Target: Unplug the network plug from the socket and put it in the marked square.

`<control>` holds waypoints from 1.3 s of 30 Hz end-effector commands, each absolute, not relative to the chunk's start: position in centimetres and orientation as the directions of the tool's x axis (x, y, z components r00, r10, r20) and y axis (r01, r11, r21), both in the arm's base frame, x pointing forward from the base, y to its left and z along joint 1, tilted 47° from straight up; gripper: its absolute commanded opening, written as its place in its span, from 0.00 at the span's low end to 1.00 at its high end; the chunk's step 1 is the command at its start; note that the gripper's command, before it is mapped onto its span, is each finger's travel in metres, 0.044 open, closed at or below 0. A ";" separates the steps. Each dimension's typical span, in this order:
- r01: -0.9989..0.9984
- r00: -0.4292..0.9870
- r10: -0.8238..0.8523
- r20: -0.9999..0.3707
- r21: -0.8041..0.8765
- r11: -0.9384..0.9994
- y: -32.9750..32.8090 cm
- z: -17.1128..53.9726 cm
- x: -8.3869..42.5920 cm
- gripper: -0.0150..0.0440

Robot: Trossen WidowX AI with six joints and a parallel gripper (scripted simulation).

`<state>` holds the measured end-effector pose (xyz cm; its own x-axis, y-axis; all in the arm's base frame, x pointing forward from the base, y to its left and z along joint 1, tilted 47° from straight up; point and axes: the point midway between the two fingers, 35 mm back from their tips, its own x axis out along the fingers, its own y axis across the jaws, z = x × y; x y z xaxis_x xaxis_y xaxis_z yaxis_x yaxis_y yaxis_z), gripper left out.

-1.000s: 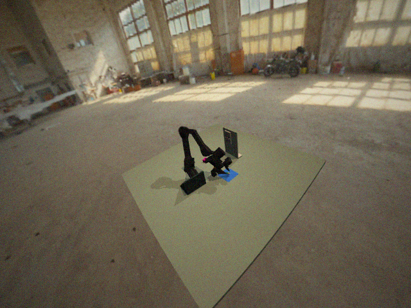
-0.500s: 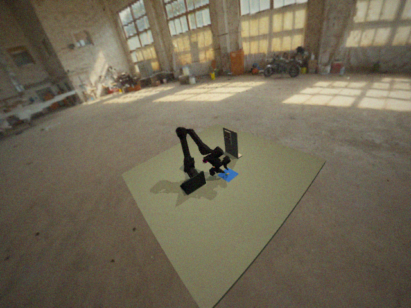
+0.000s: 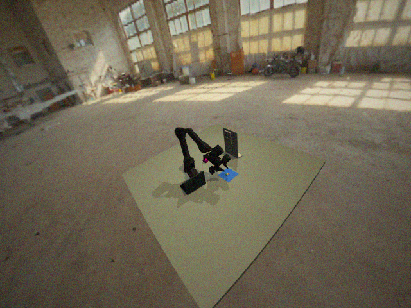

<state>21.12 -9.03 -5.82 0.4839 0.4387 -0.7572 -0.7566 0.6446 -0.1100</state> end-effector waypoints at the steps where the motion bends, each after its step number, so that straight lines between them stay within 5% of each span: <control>1: -0.756 0.491 0.433 -0.756 -0.122 0.644 -9.8 -5.3 21.4 0.52; 39: -0.756 0.491 0.433 -0.756 -0.122 0.644 -13.7 -1.1 21.1 0.52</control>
